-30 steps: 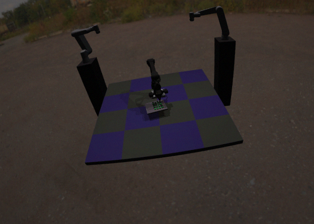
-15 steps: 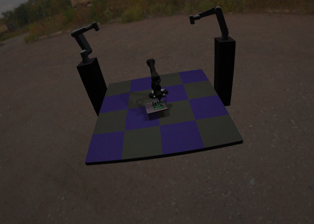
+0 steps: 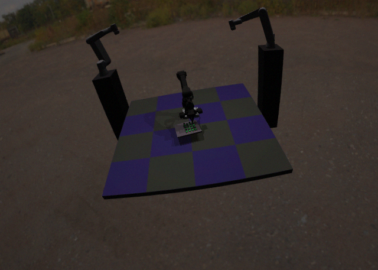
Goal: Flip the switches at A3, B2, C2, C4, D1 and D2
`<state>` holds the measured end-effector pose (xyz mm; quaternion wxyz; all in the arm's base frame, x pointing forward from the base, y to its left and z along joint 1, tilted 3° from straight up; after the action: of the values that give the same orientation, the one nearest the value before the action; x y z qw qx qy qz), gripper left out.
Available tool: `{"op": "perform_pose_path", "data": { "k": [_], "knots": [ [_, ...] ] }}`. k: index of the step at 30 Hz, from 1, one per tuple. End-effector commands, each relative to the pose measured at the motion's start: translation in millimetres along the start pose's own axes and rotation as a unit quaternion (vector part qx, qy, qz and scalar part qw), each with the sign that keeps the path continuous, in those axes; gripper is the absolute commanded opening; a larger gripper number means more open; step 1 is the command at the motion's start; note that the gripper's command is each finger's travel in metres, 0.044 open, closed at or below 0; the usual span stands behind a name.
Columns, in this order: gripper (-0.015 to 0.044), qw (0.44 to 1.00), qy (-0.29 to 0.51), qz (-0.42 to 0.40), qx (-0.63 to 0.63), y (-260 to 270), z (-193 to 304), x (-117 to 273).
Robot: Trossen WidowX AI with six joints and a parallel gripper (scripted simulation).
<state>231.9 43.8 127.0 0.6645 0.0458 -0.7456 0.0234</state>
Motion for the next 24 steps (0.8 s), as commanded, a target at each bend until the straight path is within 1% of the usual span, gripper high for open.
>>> {"op": "perform_pose_path", "data": {
  "k": [1, 24],
  "knots": [
    [0.0000, 1.000, -0.001, 0.003, -0.002, -0.4, -0.2, -0.7],
    [0.0000, 1.000, -0.001, 0.003, -0.002, -0.4, -0.3, -3.8]
  ]
}}
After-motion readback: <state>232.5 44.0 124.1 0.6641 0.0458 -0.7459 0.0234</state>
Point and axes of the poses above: the point midway between the two fingers, 35 mm back from their tips, its own x axis back along the fingers, its own y axis across the jaws, z = x × y, the point moved 6 cm from there along x, back along the fingers, and after that the axes turned 7 degrees about -x, right-handed, at the moved point
